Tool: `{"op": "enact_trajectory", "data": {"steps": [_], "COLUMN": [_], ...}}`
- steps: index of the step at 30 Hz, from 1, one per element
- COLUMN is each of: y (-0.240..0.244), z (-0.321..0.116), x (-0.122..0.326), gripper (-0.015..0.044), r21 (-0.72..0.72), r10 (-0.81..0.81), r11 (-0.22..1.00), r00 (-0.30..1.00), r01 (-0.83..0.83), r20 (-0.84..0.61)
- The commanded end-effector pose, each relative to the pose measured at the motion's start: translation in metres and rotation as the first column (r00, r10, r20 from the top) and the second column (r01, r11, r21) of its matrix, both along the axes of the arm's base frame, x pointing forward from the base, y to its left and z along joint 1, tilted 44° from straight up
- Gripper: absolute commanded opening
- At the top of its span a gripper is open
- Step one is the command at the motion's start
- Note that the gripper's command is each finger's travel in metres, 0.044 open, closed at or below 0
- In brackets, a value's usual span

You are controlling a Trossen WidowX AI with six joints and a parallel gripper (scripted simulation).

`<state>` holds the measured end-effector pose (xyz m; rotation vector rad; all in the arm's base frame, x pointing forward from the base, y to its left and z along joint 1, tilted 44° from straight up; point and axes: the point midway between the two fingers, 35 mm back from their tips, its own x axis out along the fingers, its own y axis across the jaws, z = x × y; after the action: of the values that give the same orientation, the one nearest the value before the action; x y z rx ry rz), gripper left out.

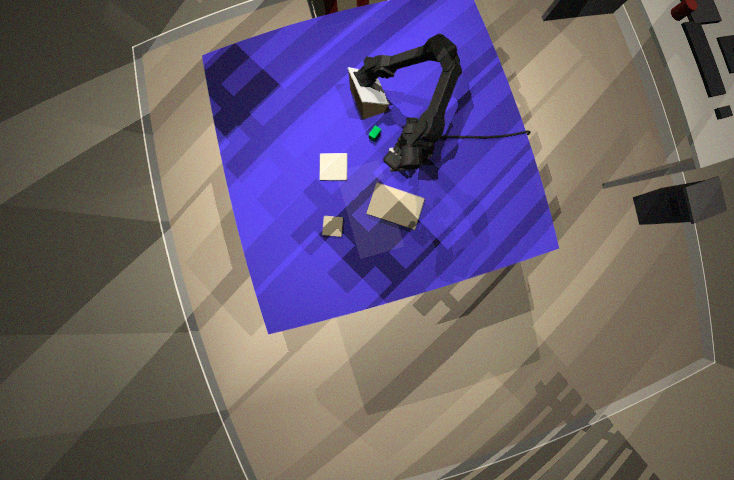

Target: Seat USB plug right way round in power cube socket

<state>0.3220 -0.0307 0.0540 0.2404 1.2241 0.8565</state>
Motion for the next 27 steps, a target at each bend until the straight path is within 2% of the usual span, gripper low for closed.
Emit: {"op": "enact_trajectory", "data": {"steps": [1, 14, 27], "y": [0.0, 0.0, 0.0], "z": [-0.0003, -0.0002, -0.0002], "x": [-0.0001, -0.0001, -0.0001], "gripper": [0.0, 0.0, 0.0], "r21": [0.005, -0.013, -0.087], "r10": [-0.072, -0.303, -0.493], "r11": [0.997, 0.949, 0.846], "r00": [0.995, 0.905, 0.712], "r01": [0.073, 0.314, 0.525], "r20": [-0.069, -0.299, -0.5]}}
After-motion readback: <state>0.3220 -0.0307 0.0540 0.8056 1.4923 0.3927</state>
